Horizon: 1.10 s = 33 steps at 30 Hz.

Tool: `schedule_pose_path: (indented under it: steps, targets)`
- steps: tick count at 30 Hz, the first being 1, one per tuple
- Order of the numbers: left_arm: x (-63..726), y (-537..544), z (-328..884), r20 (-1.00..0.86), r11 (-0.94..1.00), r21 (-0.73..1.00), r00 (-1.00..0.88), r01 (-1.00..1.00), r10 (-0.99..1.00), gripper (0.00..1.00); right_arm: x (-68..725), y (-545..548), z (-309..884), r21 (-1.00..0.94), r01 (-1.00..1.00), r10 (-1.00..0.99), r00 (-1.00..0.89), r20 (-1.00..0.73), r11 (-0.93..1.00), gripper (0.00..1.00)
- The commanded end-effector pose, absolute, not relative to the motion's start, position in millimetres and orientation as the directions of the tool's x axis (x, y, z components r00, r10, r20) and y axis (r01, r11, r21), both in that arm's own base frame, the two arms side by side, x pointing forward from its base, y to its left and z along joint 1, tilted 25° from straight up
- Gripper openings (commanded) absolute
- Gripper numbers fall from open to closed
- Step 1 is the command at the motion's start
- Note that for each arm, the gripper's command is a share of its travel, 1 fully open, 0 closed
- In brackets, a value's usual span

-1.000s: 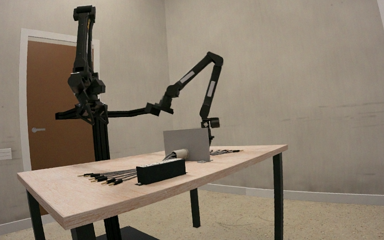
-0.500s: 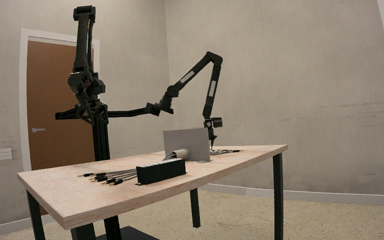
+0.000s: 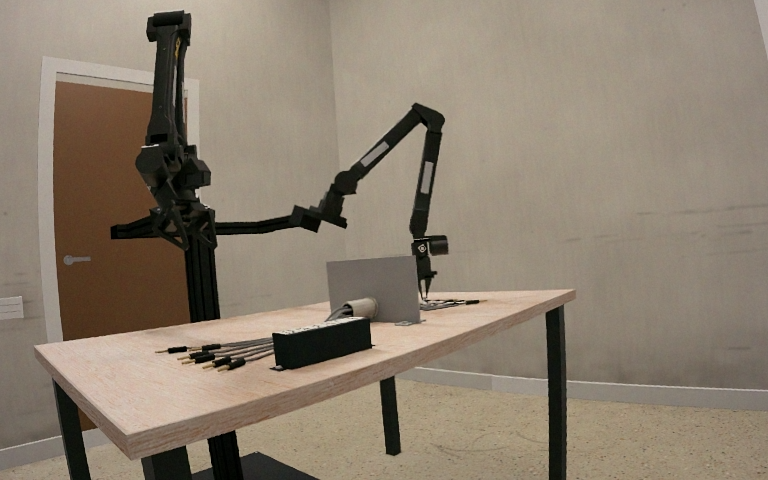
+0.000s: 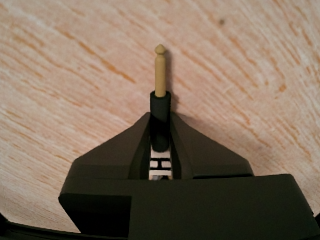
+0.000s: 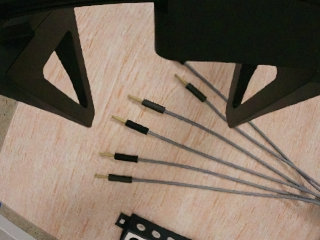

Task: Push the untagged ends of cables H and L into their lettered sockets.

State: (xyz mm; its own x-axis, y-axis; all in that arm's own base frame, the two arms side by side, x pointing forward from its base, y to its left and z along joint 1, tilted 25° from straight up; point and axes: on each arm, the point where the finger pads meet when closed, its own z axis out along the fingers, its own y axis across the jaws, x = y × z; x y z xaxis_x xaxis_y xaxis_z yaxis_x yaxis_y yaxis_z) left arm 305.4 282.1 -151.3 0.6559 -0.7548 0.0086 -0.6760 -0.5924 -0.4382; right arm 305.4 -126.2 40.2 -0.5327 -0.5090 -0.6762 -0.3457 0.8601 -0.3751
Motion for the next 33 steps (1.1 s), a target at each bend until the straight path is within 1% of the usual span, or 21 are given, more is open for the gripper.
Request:
schedule_pose_path:
  steps: [1,24,25,26,27,28,33]
  targets:
    - [301,292,-147,0.002,-0.592,-0.438,0.658,-0.677,-0.753,0.06,309,-128,44,-0.382,-0.338,-0.509,-0.524,-0.683,0.860,1.00]
    - [299,294,-146,0.005,-0.595,-0.431,0.658,-0.678,-0.753,0.06,309,-128,44,-0.382,-0.338,-0.509,-0.524,-0.683,0.860,1.00]
    - [299,294,-146,0.005,-0.595,-0.431,0.658,-0.678,-0.753,0.17,309,-128,44,-0.382,-0.338,-0.509,-0.524,-0.683,0.860,1.00]
    - [299,294,-146,0.005,-0.595,-0.431,0.658,-0.678,-0.753,0.22,309,-128,44,-0.382,-0.338,-0.509,-0.524,-0.683,0.860,1.00]
    - [300,295,-142,0.004,-0.594,-0.434,0.658,-0.677,-0.753,0.33,309,-128,44,-0.382,-0.338,-0.509,-0.524,-0.683,0.860,1.00]
    - [299,295,-141,0.004,-0.595,-0.429,0.657,-0.680,-0.754,0.35,309,-128,44,-0.382,-0.338,-0.509,-0.524,-0.683,0.860,1.00]
    - [292,290,-134,0.004,-0.601,-0.405,0.655,-0.690,-0.755,0.35,309,-128,44,-0.382,-0.338,-0.509,-0.524,-0.683,0.860,1.00]
